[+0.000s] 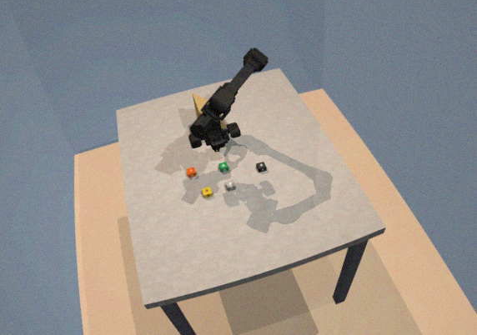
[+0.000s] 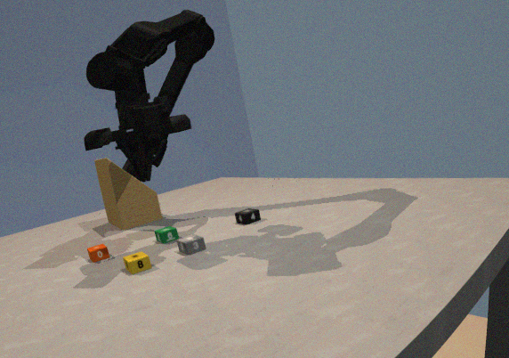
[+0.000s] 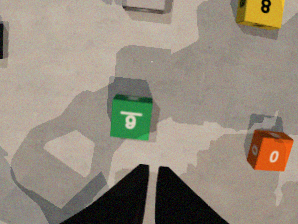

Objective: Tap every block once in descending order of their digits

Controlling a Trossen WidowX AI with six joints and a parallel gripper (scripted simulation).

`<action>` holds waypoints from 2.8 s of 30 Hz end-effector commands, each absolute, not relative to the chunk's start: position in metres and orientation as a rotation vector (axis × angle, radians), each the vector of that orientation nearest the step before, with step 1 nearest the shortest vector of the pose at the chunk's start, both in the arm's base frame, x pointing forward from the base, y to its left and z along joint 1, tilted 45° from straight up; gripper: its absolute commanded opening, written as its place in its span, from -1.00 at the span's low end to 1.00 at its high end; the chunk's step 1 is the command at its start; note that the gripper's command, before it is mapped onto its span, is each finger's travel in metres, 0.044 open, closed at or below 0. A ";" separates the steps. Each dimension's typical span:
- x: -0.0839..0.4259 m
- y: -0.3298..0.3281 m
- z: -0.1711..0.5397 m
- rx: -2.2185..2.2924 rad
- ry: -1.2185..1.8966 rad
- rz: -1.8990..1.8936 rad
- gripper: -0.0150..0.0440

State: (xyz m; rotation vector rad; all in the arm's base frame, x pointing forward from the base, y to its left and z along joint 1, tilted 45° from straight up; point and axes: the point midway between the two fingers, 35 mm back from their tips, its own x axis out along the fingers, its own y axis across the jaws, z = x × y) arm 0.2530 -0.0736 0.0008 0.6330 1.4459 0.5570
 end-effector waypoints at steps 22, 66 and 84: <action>0.252 -0.006 -0.059 0.640 1.454 0.574 -0.42; 0.315 0.028 0.125 0.642 1.452 0.577 -0.42; 0.319 0.092 0.061 0.644 1.451 0.579 -0.42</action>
